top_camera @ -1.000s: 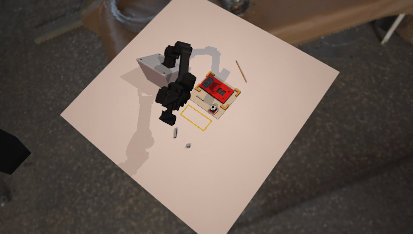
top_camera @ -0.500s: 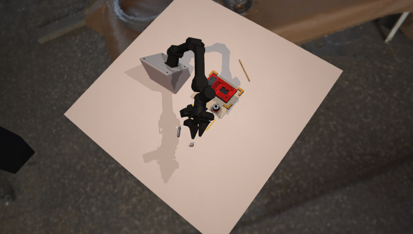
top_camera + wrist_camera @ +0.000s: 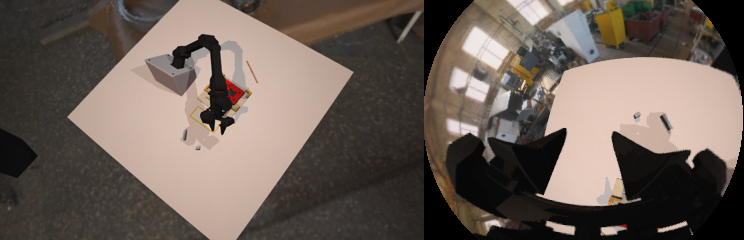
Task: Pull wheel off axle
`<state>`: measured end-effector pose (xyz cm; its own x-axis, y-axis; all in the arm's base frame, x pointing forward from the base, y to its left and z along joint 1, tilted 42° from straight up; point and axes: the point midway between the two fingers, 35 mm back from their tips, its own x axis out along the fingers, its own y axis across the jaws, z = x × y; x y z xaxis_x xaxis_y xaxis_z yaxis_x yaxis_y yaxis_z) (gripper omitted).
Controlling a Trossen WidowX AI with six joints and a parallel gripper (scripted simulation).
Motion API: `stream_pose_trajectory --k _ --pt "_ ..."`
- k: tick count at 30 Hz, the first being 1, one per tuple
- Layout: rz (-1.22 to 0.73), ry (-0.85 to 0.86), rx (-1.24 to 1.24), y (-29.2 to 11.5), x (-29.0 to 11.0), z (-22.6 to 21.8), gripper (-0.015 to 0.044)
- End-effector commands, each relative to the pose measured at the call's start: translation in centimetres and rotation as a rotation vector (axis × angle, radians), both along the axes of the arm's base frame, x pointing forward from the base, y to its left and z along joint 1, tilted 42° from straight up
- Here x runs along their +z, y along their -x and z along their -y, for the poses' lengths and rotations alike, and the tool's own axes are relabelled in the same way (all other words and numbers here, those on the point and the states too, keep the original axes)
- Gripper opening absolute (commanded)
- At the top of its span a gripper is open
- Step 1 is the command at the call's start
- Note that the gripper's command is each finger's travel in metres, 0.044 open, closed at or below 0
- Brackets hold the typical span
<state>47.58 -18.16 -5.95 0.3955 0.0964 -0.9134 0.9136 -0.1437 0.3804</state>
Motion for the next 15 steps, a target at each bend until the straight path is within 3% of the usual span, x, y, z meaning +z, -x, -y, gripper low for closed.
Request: stream_pose_trajectory --k 1,10,15 --pt "-0.090 -0.142 0.104 2.4 -0.2 -4.8 0.0300" --pt "-0.318 -0.522 0.288 9.4 1.8 -15.7 0.0300" --pt "-0.353 -0.583 0.306 10.6 2.5 -17.2 0.0300"
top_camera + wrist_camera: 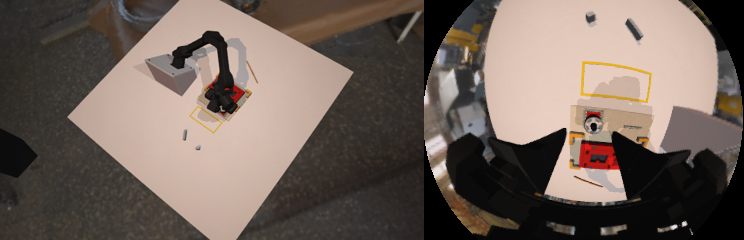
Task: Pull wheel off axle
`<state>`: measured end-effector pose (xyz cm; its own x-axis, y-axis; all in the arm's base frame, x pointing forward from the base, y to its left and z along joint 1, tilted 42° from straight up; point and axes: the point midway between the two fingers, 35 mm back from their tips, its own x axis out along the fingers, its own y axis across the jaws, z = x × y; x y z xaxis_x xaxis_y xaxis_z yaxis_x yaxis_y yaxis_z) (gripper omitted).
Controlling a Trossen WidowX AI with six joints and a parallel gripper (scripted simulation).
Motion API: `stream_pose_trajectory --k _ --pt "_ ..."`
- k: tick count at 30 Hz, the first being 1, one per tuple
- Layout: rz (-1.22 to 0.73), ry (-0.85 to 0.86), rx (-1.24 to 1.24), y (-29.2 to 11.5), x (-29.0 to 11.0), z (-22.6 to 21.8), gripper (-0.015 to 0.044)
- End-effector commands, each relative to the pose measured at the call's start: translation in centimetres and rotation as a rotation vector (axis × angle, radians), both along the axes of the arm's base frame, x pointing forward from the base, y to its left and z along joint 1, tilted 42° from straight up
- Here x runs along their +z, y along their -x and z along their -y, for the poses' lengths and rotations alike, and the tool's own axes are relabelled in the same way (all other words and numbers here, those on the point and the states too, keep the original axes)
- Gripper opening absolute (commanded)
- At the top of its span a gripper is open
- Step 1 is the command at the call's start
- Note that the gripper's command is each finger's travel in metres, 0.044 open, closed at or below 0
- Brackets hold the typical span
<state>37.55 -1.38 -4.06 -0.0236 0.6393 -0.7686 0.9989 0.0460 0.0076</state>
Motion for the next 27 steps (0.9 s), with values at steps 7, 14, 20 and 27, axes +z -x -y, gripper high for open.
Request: stream_pose_trajectory --k 7,14,20,27 --pt "-0.013 -0.031 0.001 1.3 1.0 -0.9 0.0300" --pt "-0.012 -0.031 0.001 1.2 -0.7 -2.4 0.0300" --pt "-0.013 -0.035 0.001 1.4 -4.3 -5.9 0.0300" --pt "-0.016 -0.032 0.016 1.4 -4.1 -5.9 0.0254"
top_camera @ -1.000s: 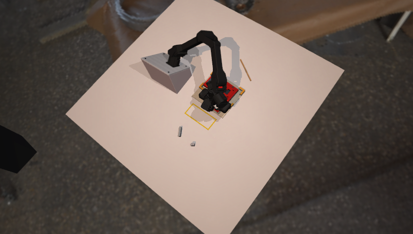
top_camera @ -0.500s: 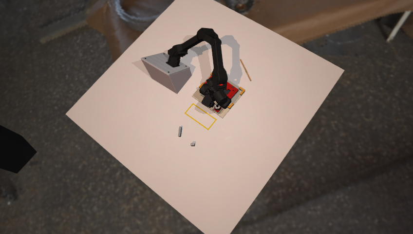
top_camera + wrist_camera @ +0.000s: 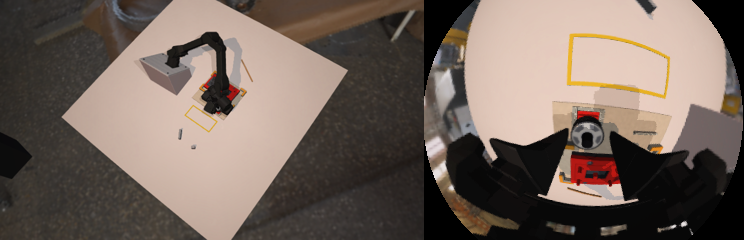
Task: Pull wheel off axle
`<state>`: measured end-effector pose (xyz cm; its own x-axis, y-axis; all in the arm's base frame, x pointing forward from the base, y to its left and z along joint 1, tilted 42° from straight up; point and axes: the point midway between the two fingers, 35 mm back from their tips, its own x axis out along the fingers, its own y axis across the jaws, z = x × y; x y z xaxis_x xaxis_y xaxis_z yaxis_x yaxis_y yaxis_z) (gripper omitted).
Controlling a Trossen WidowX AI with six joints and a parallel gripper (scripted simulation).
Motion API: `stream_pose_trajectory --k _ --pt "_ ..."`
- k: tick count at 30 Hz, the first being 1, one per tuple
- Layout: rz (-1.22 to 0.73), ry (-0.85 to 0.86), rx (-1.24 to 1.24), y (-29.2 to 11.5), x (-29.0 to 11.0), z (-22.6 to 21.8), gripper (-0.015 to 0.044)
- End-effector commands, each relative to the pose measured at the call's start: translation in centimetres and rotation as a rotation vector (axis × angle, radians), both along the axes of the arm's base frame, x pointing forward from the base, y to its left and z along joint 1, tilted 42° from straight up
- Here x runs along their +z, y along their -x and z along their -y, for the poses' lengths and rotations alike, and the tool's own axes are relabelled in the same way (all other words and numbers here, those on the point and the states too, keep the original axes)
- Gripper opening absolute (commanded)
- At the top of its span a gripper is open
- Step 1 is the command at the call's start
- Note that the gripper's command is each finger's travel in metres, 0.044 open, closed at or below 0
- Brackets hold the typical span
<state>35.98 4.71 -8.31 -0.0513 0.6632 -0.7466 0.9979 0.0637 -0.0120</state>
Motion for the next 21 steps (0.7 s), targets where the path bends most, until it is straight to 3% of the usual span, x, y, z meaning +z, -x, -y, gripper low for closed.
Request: stream_pose_trajectory --k 1,13,19,21 --pt "0.005 0.001 -0.002 -0.12 0.18 0.17 0.0247" --pt "0.005 0.001 -0.002 -0.12 0.18 0.17 0.0167" --pt "0.005 0.001 -0.002 -0.13 0.27 0.25 0.0010" --pt "0.005 0.001 -0.002 -0.14 0.31 0.29 0.0000"
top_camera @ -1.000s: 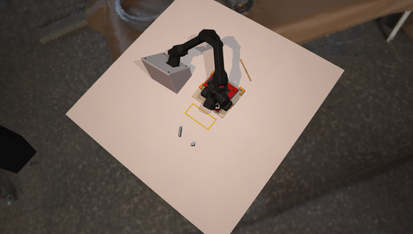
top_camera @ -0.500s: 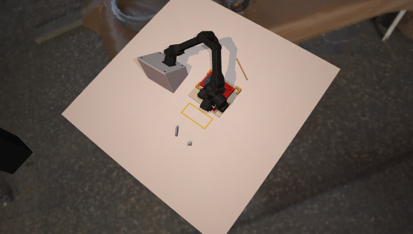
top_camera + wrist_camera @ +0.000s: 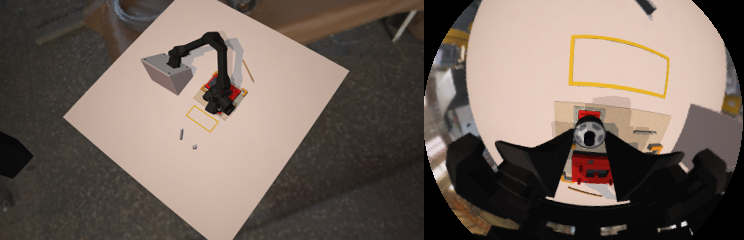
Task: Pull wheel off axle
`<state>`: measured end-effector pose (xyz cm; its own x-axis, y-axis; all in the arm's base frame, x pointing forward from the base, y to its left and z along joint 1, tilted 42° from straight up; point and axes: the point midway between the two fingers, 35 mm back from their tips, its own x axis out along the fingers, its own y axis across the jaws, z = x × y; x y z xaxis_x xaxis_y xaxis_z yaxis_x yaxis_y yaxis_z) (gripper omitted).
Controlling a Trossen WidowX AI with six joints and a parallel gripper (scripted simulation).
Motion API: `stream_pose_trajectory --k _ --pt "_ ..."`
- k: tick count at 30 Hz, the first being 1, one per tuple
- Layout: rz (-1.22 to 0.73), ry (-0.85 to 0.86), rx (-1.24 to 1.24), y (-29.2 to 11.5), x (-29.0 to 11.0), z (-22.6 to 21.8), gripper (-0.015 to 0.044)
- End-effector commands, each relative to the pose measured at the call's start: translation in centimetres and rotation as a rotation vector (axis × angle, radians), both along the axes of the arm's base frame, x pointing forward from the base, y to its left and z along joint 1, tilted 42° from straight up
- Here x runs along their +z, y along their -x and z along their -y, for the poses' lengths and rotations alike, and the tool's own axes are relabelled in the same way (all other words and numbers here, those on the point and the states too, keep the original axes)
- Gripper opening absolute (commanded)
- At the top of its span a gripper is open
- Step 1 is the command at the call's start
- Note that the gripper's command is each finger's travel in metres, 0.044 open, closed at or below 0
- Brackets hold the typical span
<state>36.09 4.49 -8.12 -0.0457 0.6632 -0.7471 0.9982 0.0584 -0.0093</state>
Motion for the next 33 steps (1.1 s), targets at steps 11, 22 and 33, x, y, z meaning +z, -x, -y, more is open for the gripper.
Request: stream_pose_trajectory --k 11,22,33 --pt "0.003 0.000 0.001 -0.06 0.39 0.32 0.0000" --pt "0.003 0.000 0.000 -0.08 0.65 0.57 0.0000" --pt "0.004 0.000 -0.001 -0.11 0.92 0.82 0.0000"
